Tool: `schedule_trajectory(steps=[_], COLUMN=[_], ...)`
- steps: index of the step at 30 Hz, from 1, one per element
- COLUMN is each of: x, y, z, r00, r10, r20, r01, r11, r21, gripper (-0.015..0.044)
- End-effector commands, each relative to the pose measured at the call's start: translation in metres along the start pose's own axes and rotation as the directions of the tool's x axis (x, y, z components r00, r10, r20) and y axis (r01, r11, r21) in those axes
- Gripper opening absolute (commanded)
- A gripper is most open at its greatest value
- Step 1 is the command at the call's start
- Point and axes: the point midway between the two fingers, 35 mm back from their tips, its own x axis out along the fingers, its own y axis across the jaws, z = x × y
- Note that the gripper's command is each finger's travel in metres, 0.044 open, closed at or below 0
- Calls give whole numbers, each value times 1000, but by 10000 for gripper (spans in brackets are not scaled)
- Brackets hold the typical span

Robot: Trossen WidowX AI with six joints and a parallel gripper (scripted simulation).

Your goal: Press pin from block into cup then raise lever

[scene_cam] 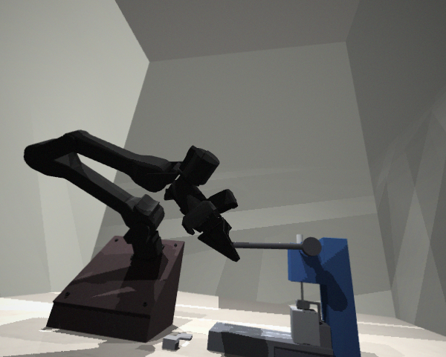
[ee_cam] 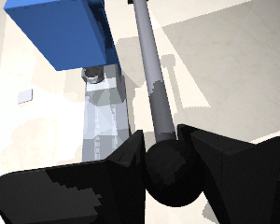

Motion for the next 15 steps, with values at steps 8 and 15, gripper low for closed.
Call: schedule_trajectory(steps=[8,15], x=[-4,-6], y=[1,1], z=[6,8], r00=[1000,1000], r10=[9,9], r20=[16,16], r01=[-9,-9], r11=[1000,1000], r21=[2,2], gripper=[0,0])
